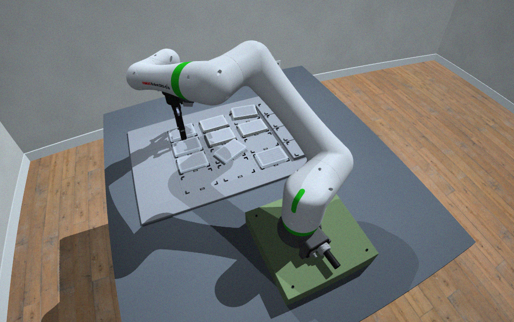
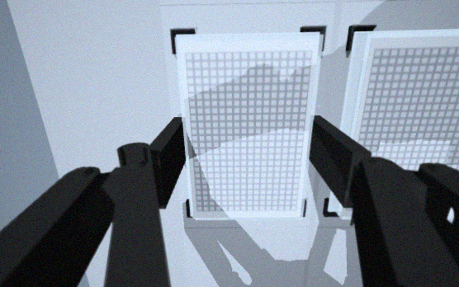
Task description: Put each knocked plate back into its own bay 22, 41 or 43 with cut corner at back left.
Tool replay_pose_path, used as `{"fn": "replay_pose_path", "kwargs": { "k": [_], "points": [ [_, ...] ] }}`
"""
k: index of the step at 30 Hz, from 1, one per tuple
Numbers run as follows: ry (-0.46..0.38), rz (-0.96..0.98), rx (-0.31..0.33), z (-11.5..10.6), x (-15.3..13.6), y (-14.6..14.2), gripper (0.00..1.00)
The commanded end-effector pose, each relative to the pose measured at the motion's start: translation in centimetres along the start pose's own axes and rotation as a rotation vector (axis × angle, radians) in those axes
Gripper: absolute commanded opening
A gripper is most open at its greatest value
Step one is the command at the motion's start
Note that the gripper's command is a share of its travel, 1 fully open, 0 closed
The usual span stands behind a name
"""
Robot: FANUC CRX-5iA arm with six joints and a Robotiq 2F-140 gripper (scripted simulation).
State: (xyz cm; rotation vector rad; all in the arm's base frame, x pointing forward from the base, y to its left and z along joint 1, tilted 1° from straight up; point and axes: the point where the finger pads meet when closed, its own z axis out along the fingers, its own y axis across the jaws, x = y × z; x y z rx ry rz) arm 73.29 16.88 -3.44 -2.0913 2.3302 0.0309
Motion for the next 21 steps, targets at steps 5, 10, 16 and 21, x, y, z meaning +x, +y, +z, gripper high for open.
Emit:
{"fn": "replay_pose_path", "kwargs": {
  "k": [5, 10, 16, 21],
  "points": [
    [-0.001, 0.0, 0.002, -0.09, -0.02, -0.06, 0.1],
    [-0.001, 0.0, 0.002, -0.08, -0.02, -0.06, 0.7],
    [-0.001, 0.0, 0.002, -0.08, -0.02, -0.06, 0.7],
    [-0.001, 0.0, 0.002, -0.08, -0.02, -0.06, 0.7]
  ]
}}
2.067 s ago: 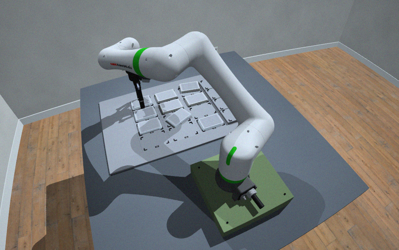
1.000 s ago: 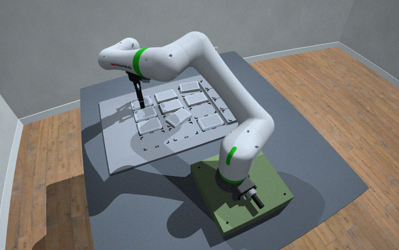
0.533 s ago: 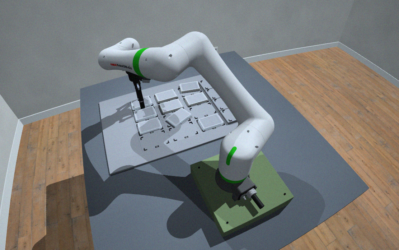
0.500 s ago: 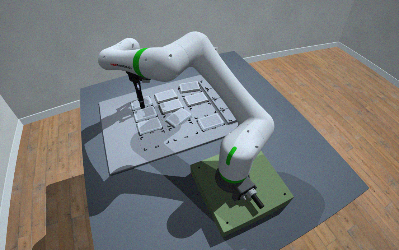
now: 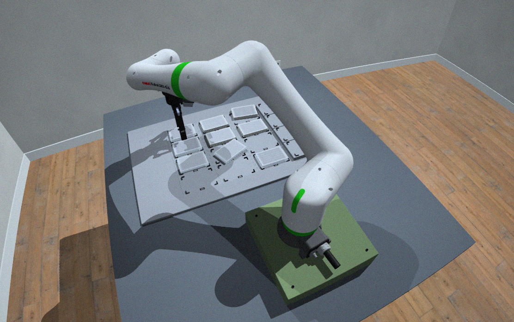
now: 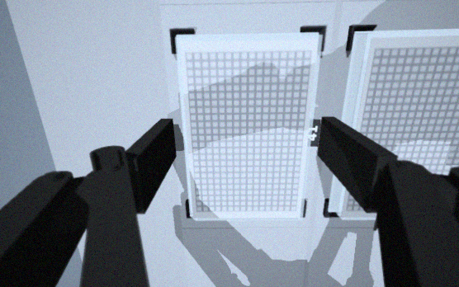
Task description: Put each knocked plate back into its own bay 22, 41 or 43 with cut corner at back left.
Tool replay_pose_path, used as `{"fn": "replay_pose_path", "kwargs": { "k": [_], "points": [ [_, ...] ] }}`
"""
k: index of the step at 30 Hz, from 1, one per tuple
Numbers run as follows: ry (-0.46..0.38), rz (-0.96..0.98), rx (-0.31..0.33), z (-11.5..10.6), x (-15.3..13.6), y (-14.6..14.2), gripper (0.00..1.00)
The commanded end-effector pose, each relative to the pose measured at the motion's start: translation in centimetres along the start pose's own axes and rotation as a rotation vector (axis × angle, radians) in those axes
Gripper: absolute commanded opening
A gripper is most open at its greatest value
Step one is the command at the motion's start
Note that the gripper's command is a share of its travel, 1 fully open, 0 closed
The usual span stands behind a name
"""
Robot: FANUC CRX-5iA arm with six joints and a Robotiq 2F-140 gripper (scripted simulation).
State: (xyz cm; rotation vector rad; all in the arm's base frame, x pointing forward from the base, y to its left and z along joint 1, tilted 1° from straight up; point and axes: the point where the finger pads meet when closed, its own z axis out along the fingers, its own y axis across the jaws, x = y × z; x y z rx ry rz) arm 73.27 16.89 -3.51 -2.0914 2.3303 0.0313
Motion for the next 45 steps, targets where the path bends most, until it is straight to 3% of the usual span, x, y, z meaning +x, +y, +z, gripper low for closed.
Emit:
{"fn": "replay_pose_path", "kwargs": {
  "k": [1, 16, 45],
  "points": [
    [0.0, 0.0, 0.002, -0.1, 0.0, -0.1, 0.7],
    [-0.001, 0.0, 0.002, -0.1, 0.0, -0.1, 0.7],
    [0.0, 0.0, 0.002, -3.7, 0.0, -0.1, 0.7]
  ]
}}
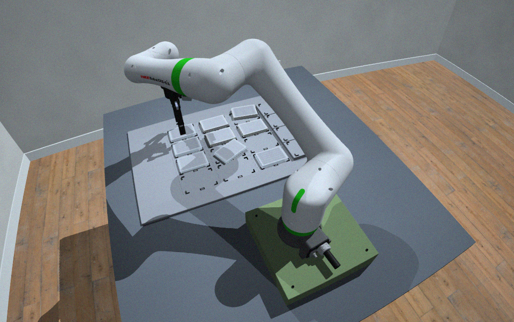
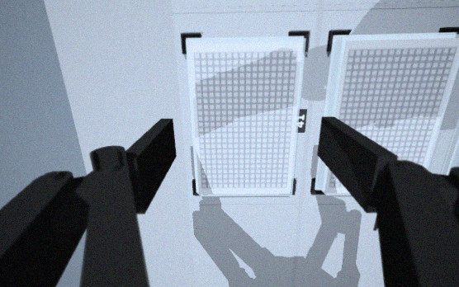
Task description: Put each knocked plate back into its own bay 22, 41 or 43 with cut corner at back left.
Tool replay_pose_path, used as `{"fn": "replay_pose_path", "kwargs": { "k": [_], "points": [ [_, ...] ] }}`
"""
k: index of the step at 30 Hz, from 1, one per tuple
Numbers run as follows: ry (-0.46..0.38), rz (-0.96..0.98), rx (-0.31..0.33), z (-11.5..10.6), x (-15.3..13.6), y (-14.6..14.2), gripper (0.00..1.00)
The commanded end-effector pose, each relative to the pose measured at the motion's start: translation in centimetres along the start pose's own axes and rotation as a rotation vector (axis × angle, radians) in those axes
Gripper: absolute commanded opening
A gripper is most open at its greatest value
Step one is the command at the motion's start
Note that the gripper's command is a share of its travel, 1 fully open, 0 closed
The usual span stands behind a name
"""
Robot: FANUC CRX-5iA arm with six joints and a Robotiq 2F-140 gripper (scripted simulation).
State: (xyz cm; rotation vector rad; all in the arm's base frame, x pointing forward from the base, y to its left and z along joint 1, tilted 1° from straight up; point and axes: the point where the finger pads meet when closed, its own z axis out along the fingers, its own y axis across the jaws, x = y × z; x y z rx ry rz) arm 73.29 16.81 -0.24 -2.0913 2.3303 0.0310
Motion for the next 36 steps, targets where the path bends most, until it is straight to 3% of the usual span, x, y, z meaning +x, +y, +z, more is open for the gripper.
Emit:
{"fn": "replay_pose_path", "kwargs": {
  "k": [1, 16, 24, 36],
  "points": [
    [0.0, 0.0, 0.002, -0.6, 0.0, -0.1, 0.7],
    [0.0, 0.0, 0.002, -0.9, 0.0, -0.1, 0.7],
    [-0.001, 0.18, 0.002, -0.9, 2.4, -0.2, 0.7],
    [-0.001, 0.18, 0.002, -0.9, 7.2, -0.6, 0.7]
  ]
}}
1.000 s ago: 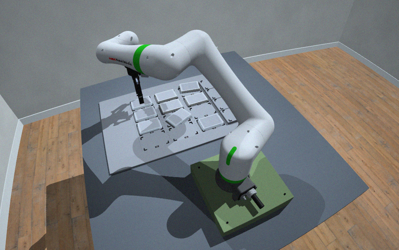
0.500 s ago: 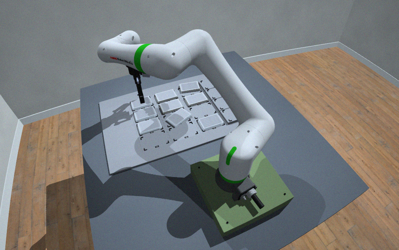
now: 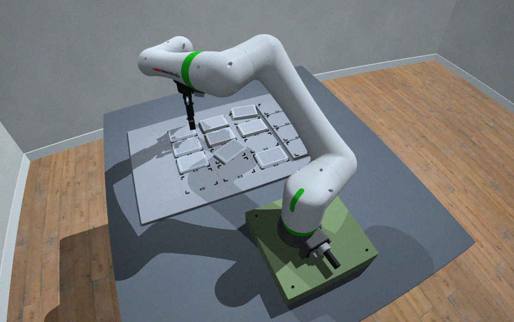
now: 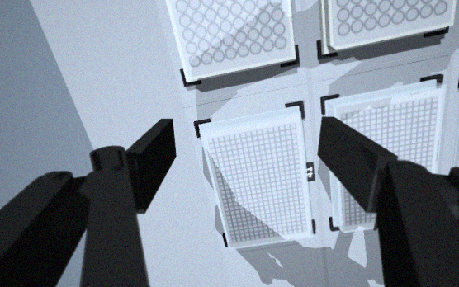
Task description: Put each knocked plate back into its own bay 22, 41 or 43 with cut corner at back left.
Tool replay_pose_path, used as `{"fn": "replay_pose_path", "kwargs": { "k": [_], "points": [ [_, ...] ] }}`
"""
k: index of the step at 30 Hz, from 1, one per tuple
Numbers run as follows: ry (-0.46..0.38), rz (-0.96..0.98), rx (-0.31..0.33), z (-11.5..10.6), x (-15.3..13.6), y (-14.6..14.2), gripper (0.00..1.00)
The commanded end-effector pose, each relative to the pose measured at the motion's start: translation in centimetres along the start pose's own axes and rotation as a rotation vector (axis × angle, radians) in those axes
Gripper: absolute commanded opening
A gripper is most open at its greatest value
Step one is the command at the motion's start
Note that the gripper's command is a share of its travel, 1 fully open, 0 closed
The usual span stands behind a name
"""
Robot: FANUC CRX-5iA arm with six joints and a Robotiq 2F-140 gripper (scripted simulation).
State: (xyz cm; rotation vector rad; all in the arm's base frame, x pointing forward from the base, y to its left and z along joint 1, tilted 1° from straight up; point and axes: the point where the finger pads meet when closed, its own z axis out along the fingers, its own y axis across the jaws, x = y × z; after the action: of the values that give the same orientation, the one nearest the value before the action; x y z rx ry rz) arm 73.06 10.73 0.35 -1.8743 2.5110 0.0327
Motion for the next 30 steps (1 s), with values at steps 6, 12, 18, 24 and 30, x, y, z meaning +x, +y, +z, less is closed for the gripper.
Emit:
{"fn": "replay_pose_path", "kwargs": {
  "k": [6, 12, 18, 24, 30],
  "points": [
    [-0.001, 0.0, 0.002, -0.1, 2.6, -0.8, 0.7],
    [-0.001, 0.0, 0.002, -0.1, 5.0, -1.4, 0.7],
    [-0.001, 0.0, 0.002, -0.1, 7.3, -2.0, 0.7],
    [-0.001, 0.0, 0.002, -0.1, 8.8, -2.4, 0.7],
    [-0.001, 0.0, 0.002, -0.1, 11.2, -2.9, 0.7]
  ]
}}
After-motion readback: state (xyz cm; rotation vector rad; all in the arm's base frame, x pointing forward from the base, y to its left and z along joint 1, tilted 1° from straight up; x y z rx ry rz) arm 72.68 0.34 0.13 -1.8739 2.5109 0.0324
